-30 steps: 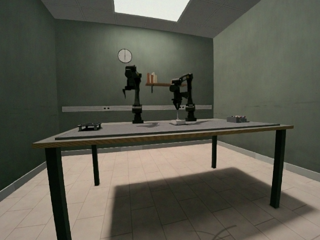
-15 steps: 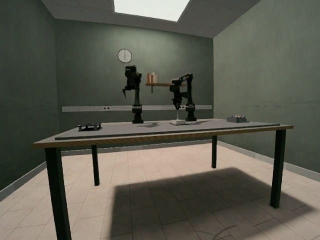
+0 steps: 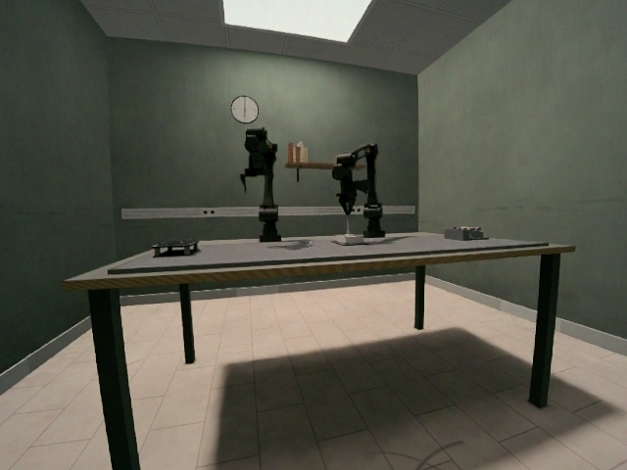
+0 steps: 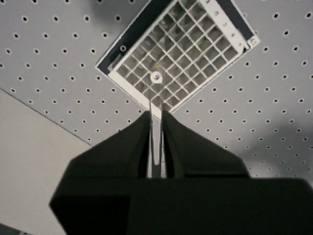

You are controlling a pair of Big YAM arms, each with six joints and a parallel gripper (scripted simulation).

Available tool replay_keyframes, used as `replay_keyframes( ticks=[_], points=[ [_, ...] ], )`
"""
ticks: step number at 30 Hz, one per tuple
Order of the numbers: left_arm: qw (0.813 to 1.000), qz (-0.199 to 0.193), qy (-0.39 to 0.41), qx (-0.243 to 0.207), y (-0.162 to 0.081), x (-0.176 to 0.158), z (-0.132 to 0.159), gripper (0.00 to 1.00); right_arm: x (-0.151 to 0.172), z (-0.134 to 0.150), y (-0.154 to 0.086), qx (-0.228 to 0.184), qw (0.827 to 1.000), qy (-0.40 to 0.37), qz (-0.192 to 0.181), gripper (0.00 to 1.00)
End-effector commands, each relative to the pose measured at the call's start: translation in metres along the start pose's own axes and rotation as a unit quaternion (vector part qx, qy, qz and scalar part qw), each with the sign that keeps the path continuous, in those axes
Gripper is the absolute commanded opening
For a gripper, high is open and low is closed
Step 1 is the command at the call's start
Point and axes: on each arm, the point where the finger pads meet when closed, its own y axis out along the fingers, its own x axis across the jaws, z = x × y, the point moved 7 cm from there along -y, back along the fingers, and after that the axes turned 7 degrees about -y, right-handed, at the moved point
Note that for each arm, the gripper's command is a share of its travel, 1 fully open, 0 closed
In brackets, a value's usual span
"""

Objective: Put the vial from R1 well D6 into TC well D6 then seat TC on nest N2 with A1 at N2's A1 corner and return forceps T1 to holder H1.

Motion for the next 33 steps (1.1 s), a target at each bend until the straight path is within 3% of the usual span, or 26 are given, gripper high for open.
replay_keyframes(
  ticks=[1,7,9,10,15,33],
  points=[
    [1.000,0.015,-0.003,0.000,-0.013,-0.013,0.005,0.11,-0.002,-0.004,-0.012,-0.016,1.000,0.004,0.007,1.00],
    [1.000,0.030,-0.004,0.004,-0.031,-0.015,0.005,0.11,-0.002,-0.004,-0.012,-0.016,1.000,0.004,0.007,1.00],
    [1.000,0.030,-0.004,0.004,-0.031,-0.015,0.005,0.11,-0.002,-0.004,-0.012,-0.016,1.000,0.004,0.007,1.00],
    [1.000,0.015,-0.004,0.003,-0.020,-0.004,0.004,0.11,-0.002,-0.004,-0.012,-0.016,1.000,0.004,0.007,1.00],
    [0.999,0.038,-0.005,0.006,-0.042,-0.013,0.003,0.11,-0.002,-0.004,-0.012,-0.016,1.000,0.004,0.007,1.00],
    [0.999,0.039,-0.007,0.008,-0.052,-0.012,-0.003,0.11,-0.002,-0.004,-0.012,-0.016,1.000,0.004,0.007,1.00]
  ],
)
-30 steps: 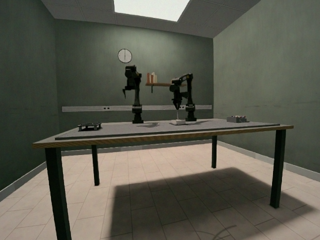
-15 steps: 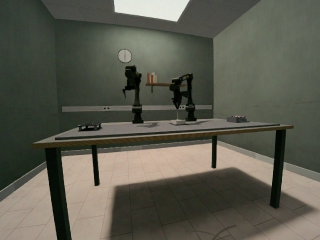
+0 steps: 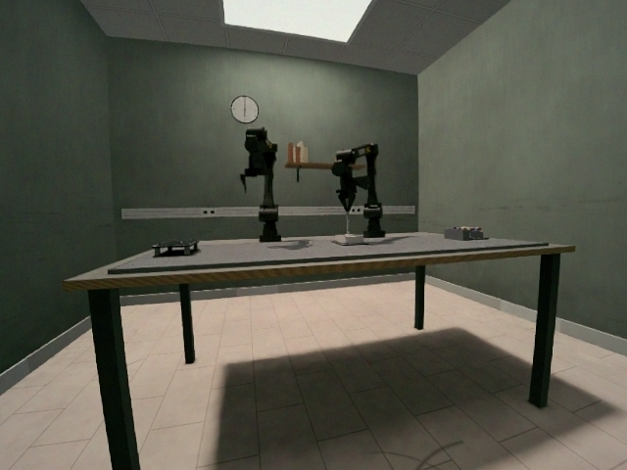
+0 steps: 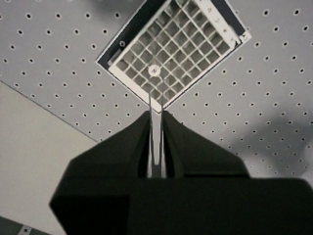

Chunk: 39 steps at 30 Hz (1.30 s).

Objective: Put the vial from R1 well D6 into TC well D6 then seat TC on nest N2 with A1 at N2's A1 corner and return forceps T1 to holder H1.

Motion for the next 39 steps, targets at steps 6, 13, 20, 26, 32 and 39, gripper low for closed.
replay_keyframes(
  ticks=[6,13,20,26,32,39],
  points=[
    [0.999,0.037,-0.006,0.005,-0.039,-0.011,-0.005,0.11,-0.002,-0.004,-0.012,-0.016,1.000,0.004,0.007,1.00],
    [1.000,0.031,-0.004,0.005,-0.037,-0.013,-0.005,0.11,-0.002,-0.004,-0.012,-0.016,1.000,0.004,0.007,1.00],
    [0.999,0.038,-0.003,0.005,-0.048,-0.010,-0.007,0.11,-0.002,-0.004,-0.012,-0.016,1.000,0.004,0.007,1.00],
    [0.999,0.036,-0.001,0.005,-0.049,-0.009,-0.007,0.11,-0.002,-0.004,-0.012,-0.016,1.000,0.004,0.007,1.00],
    [0.999,0.039,-0.001,0.006,-0.055,-0.009,-0.008,0.11,-0.002,-0.004,-0.012,-0.016,1.000,0.004,0.007,1.00],
    [1.000,0.023,-0.001,0.005,-0.043,-0.005,-0.008,0.11,-0.002,-0.004,-0.012,-0.016,1.000,0.004,0.007,1.00]
  ],
)
